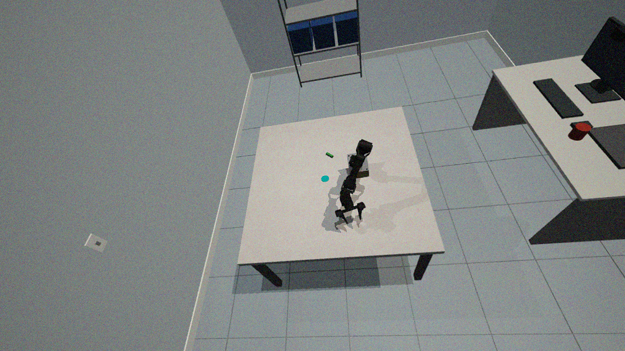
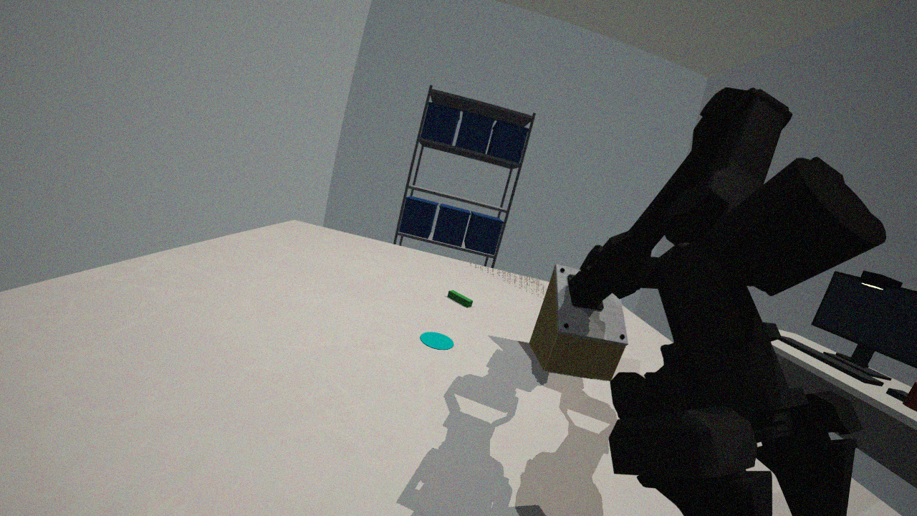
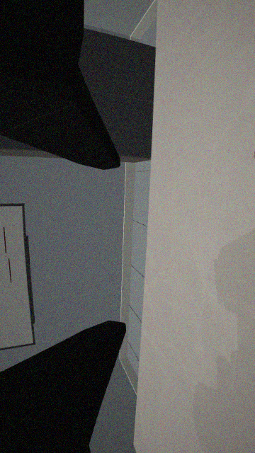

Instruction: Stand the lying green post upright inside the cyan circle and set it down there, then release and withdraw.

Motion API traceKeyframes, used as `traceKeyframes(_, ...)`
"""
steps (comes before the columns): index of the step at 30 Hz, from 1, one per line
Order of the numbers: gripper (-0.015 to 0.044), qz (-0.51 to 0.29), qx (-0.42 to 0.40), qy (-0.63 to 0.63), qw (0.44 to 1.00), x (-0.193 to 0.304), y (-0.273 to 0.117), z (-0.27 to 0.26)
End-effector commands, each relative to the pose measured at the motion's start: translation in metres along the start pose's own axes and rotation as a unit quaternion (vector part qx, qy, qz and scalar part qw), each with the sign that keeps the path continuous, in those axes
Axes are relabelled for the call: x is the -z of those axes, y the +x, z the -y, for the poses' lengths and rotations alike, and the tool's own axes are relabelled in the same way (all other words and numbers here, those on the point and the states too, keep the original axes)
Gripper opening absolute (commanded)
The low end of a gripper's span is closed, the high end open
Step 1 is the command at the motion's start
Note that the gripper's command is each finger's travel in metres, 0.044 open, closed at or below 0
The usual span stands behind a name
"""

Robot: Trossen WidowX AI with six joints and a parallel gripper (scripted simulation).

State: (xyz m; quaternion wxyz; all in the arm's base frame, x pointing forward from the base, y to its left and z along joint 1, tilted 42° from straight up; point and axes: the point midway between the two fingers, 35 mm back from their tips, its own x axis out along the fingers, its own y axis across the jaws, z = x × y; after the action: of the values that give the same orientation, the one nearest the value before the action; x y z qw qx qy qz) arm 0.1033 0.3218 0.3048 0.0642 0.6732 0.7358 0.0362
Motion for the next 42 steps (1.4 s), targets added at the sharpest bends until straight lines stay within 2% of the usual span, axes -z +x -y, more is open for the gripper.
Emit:
traceKeyframes(1,0.0374,0.002,-0.001,0.000,1.000,-0.001,0.000,-0.001)
traceKeyframes(6,0.0242,0.040,-0.032,-0.013,0.999,-0.025,-0.004,-0.026)
traceKeyframes(7,0.0233,0.050,-0.040,-0.020,0.998,-0.030,-0.005,-0.033)
traceKeyframes(14,0.0233,0.152,-0.102,-0.084,0.979,-0.086,-0.028,-0.099)
traceKeyframes(23,0.0233,0.286,-0.137,-0.143,0.938,-0.158,-0.088,-0.168)
traceKeyframes(33,0.0233,0.412,-0.119,-0.180,0.885,-0.234,-0.177,-0.211)
traceKeyframes(42,0.0233,0.490,-0.066,-0.187,0.849,-0.296,-0.267,-0.216)
